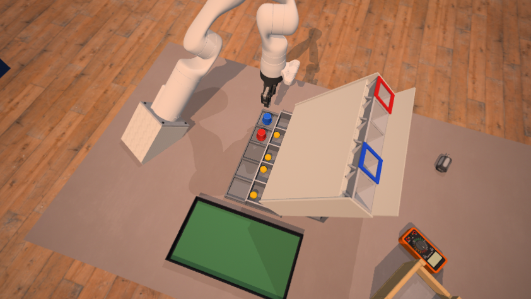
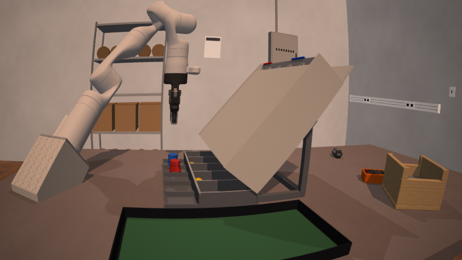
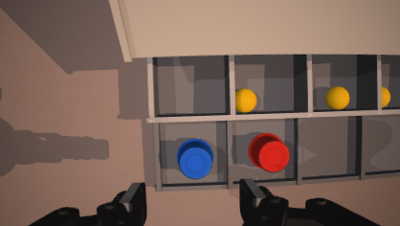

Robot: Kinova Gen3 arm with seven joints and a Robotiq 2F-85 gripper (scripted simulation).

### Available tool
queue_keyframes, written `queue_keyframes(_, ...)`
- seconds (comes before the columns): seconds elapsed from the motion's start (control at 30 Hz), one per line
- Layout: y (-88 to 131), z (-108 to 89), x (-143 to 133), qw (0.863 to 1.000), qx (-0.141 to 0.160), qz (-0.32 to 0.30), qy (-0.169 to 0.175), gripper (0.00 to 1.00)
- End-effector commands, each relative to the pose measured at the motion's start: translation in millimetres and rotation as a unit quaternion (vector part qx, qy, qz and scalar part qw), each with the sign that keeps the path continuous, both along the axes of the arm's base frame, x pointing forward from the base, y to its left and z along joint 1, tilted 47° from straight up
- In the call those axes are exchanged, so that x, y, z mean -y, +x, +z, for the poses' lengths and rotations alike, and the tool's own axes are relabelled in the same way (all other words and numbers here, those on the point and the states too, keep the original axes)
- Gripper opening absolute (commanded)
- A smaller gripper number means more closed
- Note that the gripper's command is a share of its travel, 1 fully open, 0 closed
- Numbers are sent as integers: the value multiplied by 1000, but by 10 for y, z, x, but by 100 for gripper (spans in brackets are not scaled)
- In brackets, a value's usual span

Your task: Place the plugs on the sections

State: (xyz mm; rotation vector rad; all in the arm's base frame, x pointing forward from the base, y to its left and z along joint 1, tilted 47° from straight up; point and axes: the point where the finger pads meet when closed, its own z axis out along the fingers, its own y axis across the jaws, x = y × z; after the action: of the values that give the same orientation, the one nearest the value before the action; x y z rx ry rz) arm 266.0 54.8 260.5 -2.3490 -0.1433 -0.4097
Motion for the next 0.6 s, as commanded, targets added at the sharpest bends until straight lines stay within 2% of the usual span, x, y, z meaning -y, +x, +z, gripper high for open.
queue_keyframes(0.0,2,6,8,1000,1,-1,0,65)
queue_keyframes(0.03,2,6,8,1000,1,-1,0,65)
queue_keyframes(0.07,212,18,673,1000,0,0,0,65)
queue_keyframes(0.2,259,15,821,1000,0,0,0,65)
queue_keyframes(0.4,451,34,1434,1000,0,0,0,65)
queue_keyframes(0.57,451,34,1434,1000,0,0,0,65)
